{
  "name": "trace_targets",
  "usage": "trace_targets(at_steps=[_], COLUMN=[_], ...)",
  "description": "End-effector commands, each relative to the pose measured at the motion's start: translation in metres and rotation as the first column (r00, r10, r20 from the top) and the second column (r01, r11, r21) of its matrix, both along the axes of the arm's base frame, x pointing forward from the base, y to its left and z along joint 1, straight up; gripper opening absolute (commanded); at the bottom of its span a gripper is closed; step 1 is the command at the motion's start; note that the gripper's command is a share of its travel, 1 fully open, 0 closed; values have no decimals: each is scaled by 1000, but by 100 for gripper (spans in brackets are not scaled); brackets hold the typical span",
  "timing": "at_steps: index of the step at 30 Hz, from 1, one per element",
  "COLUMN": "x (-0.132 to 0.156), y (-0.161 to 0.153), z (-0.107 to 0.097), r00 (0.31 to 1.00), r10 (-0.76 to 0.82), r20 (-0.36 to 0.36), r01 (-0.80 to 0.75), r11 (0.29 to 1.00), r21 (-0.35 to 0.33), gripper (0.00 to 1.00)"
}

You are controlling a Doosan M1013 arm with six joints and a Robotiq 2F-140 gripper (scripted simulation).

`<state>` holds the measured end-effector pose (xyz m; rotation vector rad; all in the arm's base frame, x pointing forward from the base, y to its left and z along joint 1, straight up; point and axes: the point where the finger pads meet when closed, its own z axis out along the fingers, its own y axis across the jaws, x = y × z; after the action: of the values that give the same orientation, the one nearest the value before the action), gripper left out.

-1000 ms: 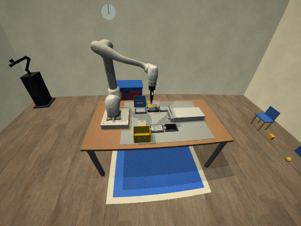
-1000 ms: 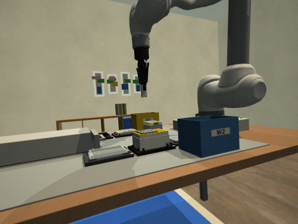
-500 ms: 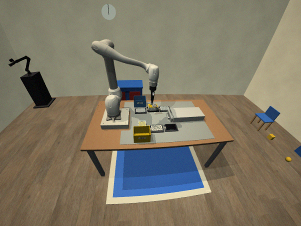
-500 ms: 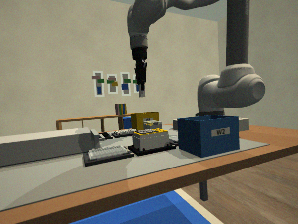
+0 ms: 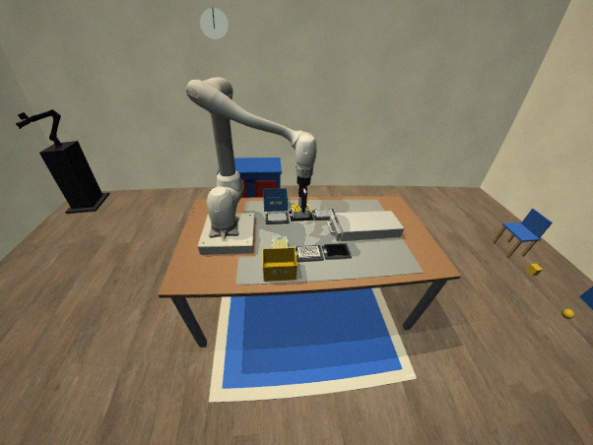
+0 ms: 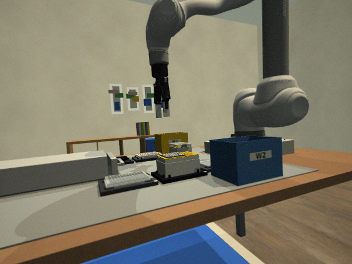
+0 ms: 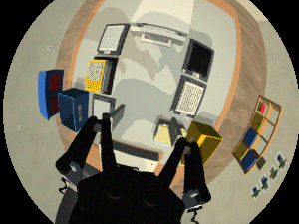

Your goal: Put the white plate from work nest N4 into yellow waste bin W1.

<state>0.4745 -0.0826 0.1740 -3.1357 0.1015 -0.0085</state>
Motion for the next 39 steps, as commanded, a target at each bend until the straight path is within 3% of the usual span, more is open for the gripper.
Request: trace_targets(at_steps=[1,39], x=[2,22], y=[-10,-132], z=[-5,-61], r00=[1000,1000], r10=[0,0], r20=[0,0], r01=[0,0], r11=[1000,1000], r21=[0,0], gripper=[70,70])
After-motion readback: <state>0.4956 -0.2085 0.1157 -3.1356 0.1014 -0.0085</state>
